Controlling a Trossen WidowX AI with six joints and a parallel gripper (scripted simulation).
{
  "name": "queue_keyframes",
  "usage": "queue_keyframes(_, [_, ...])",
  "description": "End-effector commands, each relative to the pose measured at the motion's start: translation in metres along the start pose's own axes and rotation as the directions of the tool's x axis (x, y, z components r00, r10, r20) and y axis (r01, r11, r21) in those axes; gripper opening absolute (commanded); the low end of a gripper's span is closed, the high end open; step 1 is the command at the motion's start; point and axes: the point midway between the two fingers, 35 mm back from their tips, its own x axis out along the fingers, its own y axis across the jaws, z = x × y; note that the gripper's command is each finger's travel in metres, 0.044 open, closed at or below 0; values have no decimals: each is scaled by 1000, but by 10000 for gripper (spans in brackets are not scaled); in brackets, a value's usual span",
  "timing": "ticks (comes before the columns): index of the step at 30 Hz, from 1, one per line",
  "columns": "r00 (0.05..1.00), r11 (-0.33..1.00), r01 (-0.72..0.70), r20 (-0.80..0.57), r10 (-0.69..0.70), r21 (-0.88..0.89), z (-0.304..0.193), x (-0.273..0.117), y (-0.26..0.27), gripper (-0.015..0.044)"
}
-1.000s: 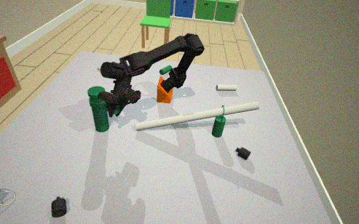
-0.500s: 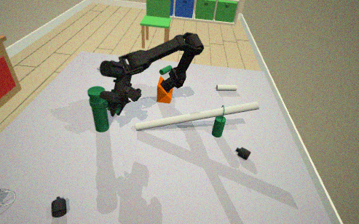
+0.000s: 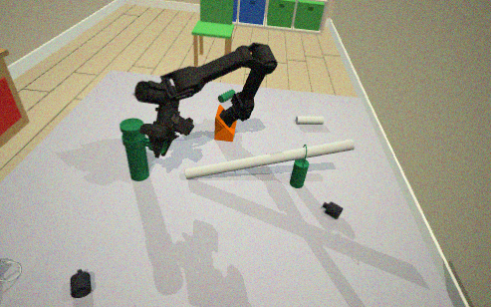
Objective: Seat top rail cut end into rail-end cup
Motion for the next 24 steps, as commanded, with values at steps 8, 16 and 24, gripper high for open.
queue_keyframes(8, [999,997,4,41,-1,-75,-2,-5,7,0])
queue_keyframes(16, [997,991,7,74,3,-134,-2,-8,13,0])
queue_keyframes(24, [994,981,13,107,8,-191,-4,-11,18,0])
